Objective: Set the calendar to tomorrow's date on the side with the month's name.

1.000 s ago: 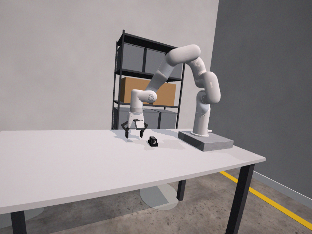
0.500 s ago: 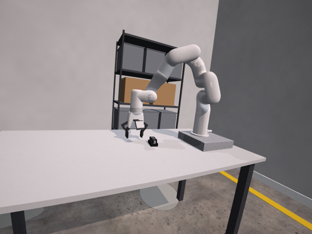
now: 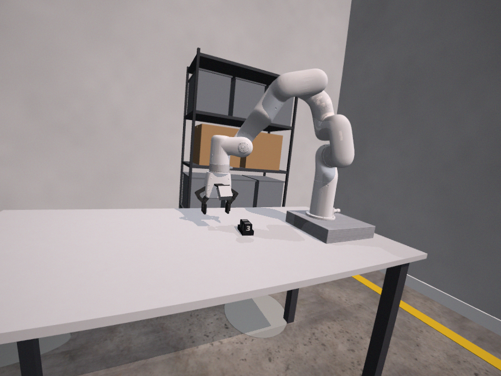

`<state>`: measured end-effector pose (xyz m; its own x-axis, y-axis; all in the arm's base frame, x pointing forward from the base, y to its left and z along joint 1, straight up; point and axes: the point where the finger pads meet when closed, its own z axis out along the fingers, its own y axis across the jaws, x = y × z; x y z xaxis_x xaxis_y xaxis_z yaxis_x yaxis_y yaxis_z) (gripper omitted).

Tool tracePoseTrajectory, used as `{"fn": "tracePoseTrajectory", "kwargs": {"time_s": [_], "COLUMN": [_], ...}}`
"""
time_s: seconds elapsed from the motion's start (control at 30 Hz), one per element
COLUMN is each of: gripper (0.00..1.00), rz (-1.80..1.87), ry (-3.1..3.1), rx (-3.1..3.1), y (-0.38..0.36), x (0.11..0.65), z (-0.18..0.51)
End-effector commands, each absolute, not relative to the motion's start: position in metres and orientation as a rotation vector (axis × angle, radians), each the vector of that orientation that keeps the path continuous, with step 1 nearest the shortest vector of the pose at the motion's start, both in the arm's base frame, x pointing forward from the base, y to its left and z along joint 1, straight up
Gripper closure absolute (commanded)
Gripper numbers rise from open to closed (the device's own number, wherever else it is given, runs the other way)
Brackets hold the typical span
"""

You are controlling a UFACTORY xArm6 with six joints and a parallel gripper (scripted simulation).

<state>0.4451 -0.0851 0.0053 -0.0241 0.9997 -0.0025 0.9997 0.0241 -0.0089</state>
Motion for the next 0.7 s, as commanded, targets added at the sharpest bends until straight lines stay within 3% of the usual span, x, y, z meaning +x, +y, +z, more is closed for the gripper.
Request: {"fn": "tracePoseTrajectory", "kwargs": {"time_s": [0.0, 0.67], "gripper": [0.0, 0.0], "rz": [0.011, 0.01], "ry": [-2.246, -2.551], "rx": [-2.193, -1.827], "y": [-0.085, -0.099], "x": [0.446, 0.44], "z": [0.012, 0.012]}}
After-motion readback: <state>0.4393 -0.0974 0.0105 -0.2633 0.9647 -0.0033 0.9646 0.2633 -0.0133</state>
